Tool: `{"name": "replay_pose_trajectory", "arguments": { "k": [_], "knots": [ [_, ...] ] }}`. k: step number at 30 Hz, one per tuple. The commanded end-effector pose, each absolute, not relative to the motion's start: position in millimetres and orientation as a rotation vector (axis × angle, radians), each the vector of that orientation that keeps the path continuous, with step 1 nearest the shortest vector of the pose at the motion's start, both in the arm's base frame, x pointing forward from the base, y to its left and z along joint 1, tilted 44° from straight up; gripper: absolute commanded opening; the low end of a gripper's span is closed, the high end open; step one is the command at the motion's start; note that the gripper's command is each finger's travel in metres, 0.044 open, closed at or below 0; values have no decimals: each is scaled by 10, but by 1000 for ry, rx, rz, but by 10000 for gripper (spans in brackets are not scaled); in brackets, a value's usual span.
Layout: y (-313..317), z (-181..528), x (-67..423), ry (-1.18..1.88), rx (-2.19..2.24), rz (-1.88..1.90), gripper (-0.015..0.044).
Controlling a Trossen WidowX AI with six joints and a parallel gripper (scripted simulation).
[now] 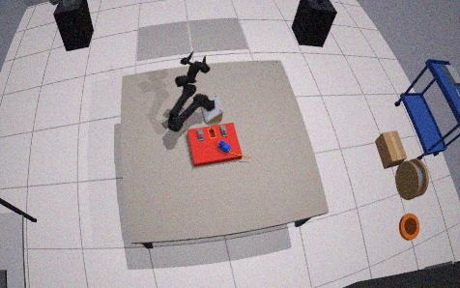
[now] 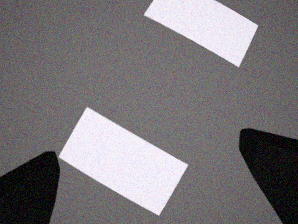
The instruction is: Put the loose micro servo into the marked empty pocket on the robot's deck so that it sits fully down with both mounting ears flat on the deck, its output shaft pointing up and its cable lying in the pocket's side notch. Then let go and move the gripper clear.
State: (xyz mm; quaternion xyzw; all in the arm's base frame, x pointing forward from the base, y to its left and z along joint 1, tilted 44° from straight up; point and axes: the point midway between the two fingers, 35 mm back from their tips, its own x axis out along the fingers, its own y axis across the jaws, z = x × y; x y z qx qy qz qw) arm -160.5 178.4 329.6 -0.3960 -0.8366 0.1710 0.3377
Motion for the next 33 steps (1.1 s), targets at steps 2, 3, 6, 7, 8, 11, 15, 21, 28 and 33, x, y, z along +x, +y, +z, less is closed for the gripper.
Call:
{"name": "replay_pose_trajectory", "arguments": {
  "k": [2, 3, 6, 7, 8, 11, 15, 21, 28, 33],
  "knots": [
    [1806, 3289, -1606, -2177, -1041, 456, 440],
    [1829, 3281, -1607, -2175, -1050, 467, 440],
    [1941, 3243, -1607, -2158, -1096, 519, 440],
    [1982, 3227, -1606, -2151, -1111, 542, 440],
    [2028, 3209, -1603, -2143, -1131, 564, 440],
    [2169, 3153, -1584, -2109, -1190, 630, 440],
    [2338, 3086, -1541, -2060, -1258, 711, 440],
    [2598, 2958, -1432, -1952, -1371, 831, 440],
    [2855, 2823, -1246, -1809, -1477, 940, 440],
    [2984, 2734, -1131, -1719, -1536, 997, 440]
  ]
}}
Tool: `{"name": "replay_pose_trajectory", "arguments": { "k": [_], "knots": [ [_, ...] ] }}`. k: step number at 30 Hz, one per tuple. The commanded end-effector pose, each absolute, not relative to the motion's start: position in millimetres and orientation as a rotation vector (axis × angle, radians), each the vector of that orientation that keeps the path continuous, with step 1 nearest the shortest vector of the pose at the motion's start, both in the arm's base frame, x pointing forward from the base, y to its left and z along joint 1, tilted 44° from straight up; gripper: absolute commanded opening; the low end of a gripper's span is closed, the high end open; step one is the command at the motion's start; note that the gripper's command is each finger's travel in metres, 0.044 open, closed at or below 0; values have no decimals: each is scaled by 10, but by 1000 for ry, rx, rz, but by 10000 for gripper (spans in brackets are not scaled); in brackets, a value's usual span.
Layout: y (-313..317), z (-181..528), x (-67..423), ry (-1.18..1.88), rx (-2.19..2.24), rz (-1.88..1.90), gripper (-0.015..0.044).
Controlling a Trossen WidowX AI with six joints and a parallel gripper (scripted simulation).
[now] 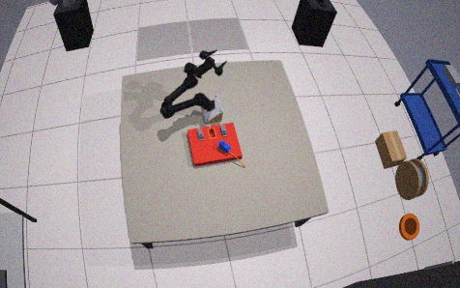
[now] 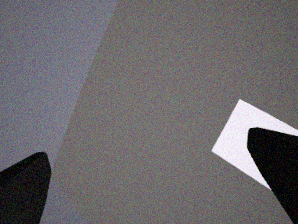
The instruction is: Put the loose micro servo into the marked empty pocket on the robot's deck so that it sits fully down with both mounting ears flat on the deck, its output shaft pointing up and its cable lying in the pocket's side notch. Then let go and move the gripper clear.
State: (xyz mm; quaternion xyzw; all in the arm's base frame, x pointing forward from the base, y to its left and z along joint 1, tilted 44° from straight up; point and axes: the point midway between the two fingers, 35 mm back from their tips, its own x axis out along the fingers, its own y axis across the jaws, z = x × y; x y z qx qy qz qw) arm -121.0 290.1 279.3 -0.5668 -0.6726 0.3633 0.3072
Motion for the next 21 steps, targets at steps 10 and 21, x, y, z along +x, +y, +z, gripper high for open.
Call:
{"name": "replay_pose_trajectory", "arguments": {
  "k": [10, 21],
  "knots": [
    [3294, 2488, -742, -1428, -1682, 1125, 440],
    [3494, 2241, -297, -1112, -1769, 1214, 440]
  ]
}}
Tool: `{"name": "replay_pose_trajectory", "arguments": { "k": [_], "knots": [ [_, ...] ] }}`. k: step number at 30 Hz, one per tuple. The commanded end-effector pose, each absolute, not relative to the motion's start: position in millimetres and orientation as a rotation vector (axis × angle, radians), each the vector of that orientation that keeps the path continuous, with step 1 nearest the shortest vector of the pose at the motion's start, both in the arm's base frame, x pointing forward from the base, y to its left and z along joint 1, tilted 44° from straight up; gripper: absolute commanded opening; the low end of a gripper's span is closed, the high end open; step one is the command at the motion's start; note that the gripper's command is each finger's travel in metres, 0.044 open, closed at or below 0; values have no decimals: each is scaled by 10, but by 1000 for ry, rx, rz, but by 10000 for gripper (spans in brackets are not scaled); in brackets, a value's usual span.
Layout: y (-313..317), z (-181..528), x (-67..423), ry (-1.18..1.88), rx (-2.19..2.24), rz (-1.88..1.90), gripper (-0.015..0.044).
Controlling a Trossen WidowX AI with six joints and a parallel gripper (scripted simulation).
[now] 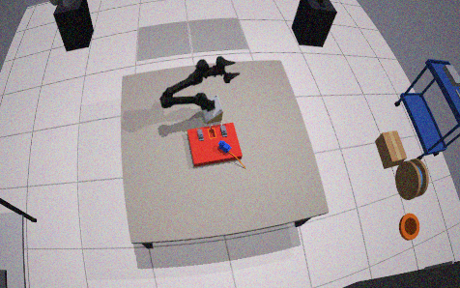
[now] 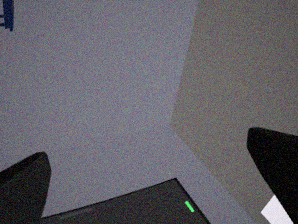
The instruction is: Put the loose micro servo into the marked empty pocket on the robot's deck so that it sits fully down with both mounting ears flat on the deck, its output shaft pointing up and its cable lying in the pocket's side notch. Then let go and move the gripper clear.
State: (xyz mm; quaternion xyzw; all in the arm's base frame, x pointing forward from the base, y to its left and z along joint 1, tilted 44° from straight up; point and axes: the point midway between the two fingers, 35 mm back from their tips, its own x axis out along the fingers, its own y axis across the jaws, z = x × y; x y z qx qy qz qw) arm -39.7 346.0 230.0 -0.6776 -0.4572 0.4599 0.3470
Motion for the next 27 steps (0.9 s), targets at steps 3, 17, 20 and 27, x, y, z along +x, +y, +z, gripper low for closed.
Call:
{"name": "replay_pose_trajectory", "arguments": {
  "k": [3, 17, 20, 27],
  "knots": [
    [3532, 2176, -174, -1022, -1787, 1229, 440],
    [3604, 1811, 538, -518, -1853, 1248, 440],
    [3581, 1730, 698, -404, -1856, 1237, 440],
    [3503, 1549, 1057, -142, -1841, 1196, 440]
  ]
}}
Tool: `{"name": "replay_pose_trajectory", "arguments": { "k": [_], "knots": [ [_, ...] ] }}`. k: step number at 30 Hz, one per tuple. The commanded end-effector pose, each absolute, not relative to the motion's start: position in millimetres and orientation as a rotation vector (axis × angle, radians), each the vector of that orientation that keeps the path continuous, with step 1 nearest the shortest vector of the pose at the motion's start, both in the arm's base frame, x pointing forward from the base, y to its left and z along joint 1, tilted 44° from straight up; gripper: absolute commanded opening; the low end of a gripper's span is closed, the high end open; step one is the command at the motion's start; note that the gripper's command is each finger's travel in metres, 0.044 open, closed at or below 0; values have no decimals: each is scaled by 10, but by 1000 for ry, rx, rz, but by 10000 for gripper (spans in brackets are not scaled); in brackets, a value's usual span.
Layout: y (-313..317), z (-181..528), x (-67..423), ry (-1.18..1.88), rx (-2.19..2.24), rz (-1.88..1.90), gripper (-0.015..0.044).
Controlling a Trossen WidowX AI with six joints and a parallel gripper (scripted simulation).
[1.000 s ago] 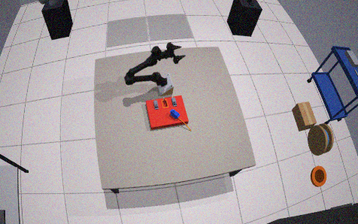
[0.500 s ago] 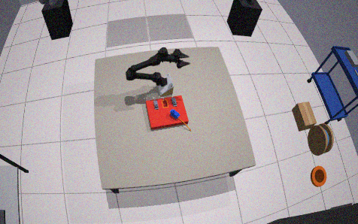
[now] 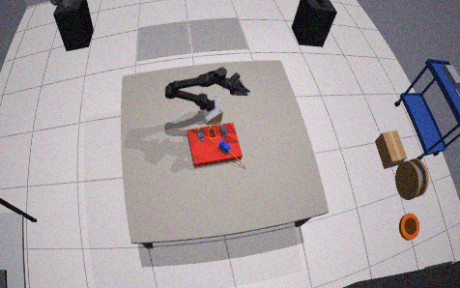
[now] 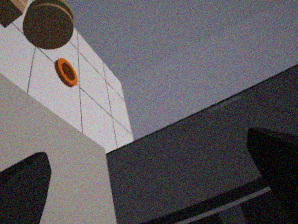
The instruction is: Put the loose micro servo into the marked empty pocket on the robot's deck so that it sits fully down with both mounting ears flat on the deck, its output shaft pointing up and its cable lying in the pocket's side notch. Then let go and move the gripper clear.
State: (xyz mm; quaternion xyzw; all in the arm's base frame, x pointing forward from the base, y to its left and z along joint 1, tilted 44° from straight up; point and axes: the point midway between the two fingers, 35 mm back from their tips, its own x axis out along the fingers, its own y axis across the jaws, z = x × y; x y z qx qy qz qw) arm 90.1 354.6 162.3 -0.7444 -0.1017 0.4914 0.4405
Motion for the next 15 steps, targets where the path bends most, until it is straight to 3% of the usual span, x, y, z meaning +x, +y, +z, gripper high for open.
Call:
{"name": "replay_pose_trajectory", "arguments": {
  "k": [1, 15],
  "knots": [
    [3487, 1524, 1106, -103, -1838, 1188, 440],
    [3149, 1204, 1759, 396, -1756, 1025, 440]
  ]
}}
